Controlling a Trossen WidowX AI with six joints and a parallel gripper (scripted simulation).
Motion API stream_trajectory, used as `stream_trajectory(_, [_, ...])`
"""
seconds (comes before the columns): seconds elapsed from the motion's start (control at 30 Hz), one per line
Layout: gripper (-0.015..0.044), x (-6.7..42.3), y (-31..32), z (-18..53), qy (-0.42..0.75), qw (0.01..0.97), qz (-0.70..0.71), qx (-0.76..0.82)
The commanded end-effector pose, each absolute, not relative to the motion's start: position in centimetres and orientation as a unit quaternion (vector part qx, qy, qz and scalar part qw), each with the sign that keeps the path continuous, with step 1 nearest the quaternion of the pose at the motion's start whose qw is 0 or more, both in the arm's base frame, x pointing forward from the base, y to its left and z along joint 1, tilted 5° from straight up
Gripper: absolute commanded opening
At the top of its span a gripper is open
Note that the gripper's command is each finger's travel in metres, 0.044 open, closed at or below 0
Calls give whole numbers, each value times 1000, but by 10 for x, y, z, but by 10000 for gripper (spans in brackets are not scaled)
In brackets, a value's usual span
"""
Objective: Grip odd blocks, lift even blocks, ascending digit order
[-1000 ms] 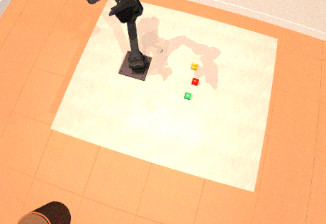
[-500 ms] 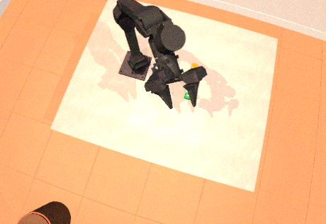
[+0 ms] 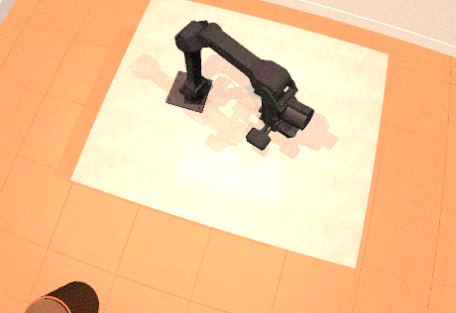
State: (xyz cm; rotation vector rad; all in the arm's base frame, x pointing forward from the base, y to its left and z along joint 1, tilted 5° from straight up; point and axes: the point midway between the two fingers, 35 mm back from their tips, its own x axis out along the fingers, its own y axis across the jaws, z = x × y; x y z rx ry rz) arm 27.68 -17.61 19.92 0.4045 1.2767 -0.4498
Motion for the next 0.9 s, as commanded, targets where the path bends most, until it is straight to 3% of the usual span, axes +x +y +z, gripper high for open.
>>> stream_trajectory(0.0, [400, 272, -133, 159, 683, 722, -49, 98])
stream_trajectory(0.87, [400, 278, -126, 160, 683, 722, -48, 98])
